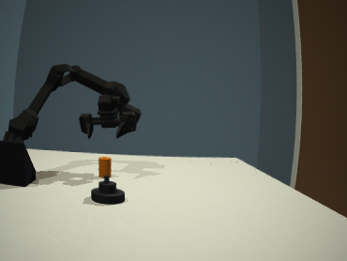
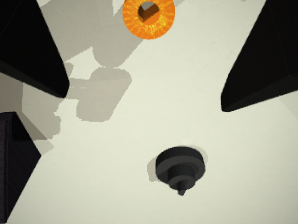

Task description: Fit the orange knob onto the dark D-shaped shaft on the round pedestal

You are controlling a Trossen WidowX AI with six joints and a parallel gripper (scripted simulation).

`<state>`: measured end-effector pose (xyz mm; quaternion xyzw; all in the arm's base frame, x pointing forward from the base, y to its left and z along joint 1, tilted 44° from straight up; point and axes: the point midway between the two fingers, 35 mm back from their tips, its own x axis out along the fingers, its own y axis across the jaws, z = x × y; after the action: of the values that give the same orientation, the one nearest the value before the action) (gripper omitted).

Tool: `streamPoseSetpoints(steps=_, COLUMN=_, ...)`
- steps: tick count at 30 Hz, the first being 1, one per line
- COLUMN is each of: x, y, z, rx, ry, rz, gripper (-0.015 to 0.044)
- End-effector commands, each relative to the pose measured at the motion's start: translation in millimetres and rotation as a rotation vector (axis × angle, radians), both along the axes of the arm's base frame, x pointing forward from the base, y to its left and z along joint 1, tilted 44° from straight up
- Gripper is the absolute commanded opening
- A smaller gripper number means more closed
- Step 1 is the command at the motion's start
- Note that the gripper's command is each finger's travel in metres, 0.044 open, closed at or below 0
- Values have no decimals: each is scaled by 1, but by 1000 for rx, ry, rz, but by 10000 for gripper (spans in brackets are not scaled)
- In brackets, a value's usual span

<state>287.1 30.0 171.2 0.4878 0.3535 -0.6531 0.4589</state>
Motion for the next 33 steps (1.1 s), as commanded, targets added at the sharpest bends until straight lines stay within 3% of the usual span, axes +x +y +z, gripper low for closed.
streamPoseSetpoints(steps=1, x=-5, y=-2, z=-6, rx=55, ry=29, rz=-3, gripper=440)
streamPoseSetpoints(steps=6, x=-10, y=-1, z=-12, rx=524, ry=11, rz=-89, gripper=440)
streamPoseSetpoints(steps=12, x=1, y=-9, z=12, rx=1002, ry=-231, rz=-128, gripper=440)
streamPoseSetpoints(steps=24, x=1, y=-9, z=13, rx=1015, ry=-245, rz=-112, gripper=440)
streamPoseSetpoints(steps=33, x=1, y=-9, z=13, rx=946, ry=-439, rz=697, gripper=440)
